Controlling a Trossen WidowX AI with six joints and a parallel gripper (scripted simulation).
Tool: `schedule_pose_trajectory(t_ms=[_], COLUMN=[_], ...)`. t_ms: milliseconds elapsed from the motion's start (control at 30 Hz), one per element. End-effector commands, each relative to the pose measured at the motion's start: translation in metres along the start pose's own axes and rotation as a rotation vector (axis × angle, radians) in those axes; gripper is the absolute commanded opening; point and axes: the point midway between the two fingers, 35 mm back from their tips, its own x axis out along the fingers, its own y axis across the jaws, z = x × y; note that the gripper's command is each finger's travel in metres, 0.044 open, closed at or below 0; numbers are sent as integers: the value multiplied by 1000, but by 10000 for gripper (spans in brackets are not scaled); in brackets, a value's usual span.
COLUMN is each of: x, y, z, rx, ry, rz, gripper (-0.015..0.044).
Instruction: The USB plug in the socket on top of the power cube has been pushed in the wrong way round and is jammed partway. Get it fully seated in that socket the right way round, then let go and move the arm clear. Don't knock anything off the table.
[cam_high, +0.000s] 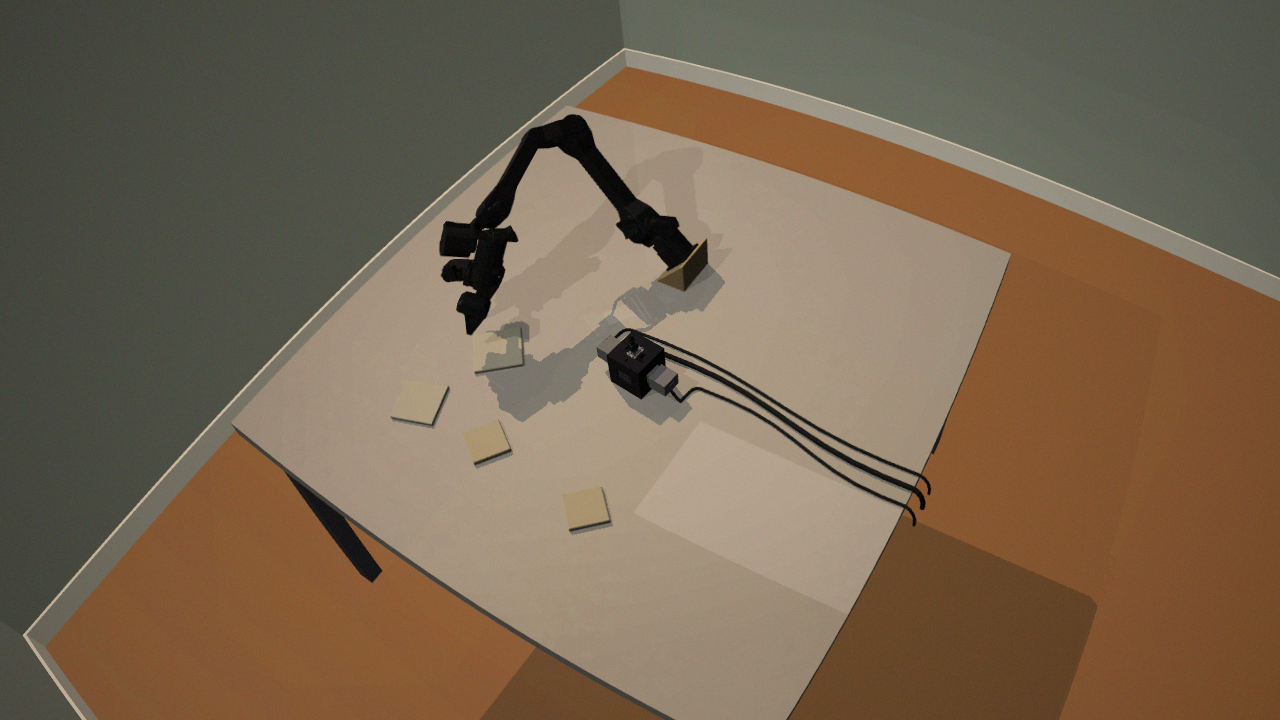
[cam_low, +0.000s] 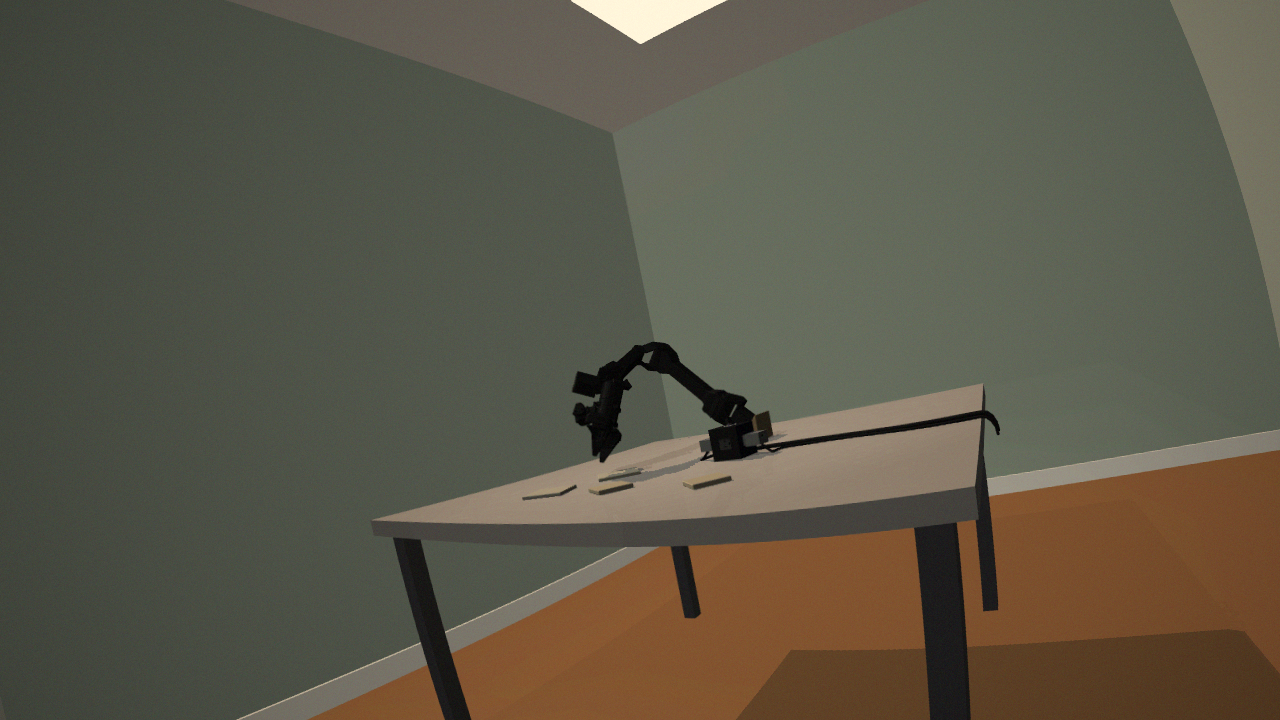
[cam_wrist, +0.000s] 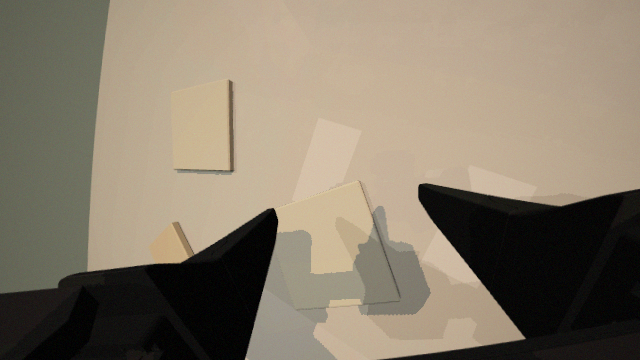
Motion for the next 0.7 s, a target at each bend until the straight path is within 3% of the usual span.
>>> schedule_pose_trajectory(t_ms=[0,333,667], x=[-11,-70,-151], y=[57,137,146], z=[-48,-168,-275], rx=[-384,-1332,-2340], ry=[132,346,499], rz=[85,260,335], gripper=[440,440,440])
